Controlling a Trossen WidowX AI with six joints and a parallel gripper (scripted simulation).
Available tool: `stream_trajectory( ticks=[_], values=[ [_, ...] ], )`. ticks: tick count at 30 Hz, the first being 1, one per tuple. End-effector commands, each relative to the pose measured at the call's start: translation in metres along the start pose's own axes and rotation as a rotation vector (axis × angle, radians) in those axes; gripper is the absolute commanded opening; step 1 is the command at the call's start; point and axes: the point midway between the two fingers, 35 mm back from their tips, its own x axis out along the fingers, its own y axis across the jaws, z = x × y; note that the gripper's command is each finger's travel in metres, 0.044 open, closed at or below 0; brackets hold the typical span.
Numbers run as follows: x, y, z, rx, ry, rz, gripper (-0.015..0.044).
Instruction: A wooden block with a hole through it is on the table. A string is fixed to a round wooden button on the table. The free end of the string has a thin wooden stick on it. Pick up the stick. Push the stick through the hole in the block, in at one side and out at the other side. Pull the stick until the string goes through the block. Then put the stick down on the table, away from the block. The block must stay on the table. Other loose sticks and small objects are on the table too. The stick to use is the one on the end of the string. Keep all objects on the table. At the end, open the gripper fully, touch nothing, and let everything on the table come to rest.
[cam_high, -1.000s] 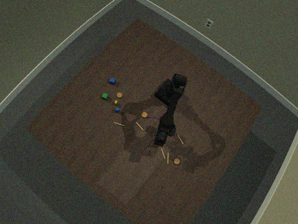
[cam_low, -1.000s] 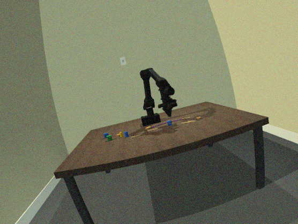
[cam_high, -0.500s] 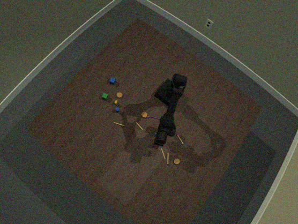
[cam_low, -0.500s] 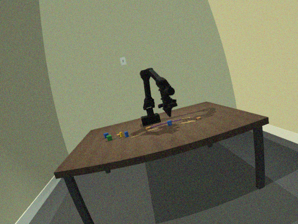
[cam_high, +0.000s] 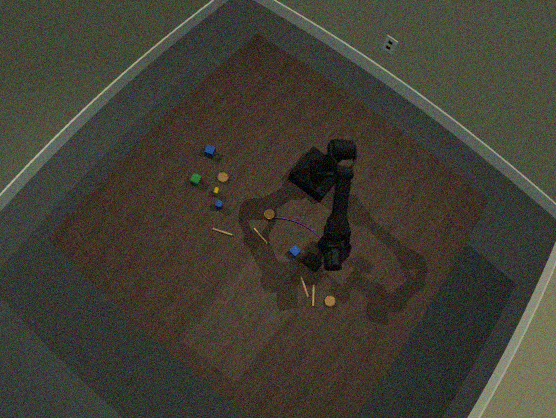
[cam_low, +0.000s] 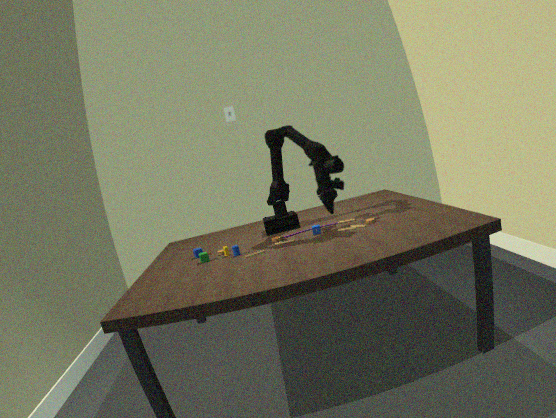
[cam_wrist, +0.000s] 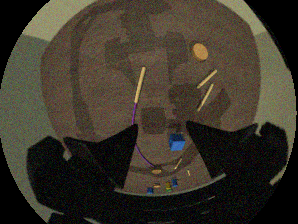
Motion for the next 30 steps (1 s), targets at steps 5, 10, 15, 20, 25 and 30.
stream_trajectory(
  ticks=[5, 10, 15, 20, 25, 30],
  values=[
    [0.0000, 0.0459, 0.0346, 0.324, -0.001, 0.005, 0.0440],
    [0.0000, 0.0459, 0.0346, 0.324, -0.001, 0.005, 0.0440],
    [0.0000, 0.0459, 0.0346, 0.324, -0.001, 0.005, 0.0414],
    [0.0000, 0.0459, 0.0346, 0.324, -0.001, 0.005, 0.0282],
    [0.0000, 0.0459, 0.0346, 0.324, -0.001, 0.005, 0.0151],
    [0.0000, 0.0459, 0.0346, 0.324, -0.001, 0.005, 0.0124]
  ],
)
